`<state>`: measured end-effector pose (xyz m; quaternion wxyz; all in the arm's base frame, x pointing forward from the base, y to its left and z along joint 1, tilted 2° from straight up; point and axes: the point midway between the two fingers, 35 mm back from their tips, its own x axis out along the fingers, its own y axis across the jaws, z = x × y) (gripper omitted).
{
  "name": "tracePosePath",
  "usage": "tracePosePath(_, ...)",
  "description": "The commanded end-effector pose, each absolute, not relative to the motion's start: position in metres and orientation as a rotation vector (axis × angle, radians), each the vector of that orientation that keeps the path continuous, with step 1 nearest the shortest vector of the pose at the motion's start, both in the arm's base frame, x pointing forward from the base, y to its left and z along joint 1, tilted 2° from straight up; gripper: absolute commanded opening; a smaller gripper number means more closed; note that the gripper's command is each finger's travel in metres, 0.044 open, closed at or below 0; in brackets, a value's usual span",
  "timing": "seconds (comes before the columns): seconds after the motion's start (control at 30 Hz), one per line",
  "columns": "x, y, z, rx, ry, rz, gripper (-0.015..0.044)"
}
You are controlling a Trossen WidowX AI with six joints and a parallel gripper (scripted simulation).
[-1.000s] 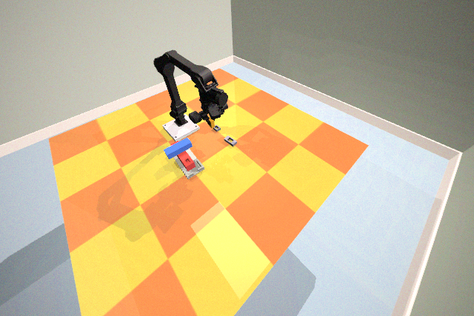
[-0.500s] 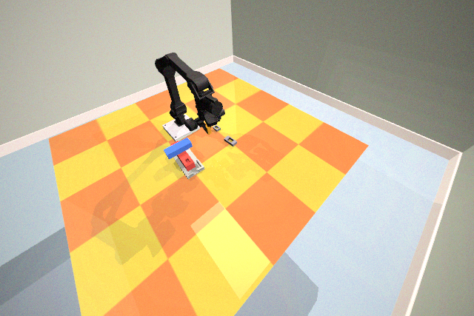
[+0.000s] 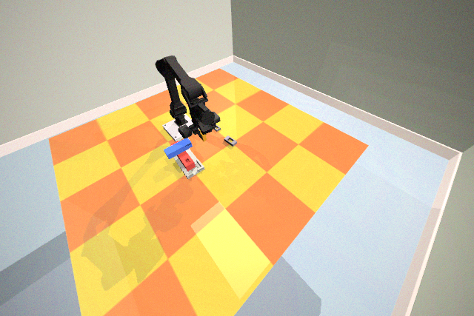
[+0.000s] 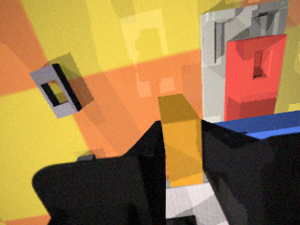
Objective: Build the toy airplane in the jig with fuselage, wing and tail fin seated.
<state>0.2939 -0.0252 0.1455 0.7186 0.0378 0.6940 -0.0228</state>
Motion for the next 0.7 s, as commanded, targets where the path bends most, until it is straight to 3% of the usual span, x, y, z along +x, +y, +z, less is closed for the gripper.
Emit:
tracePosePath(0.0, 0.298, -0.035, 0.144, 0.083, 1.529, -0.044, 0.0)
tracePosePath(0.67, 0.305, -0.096, 0.132, 0.08, 1.53, -0.047, 0.0)
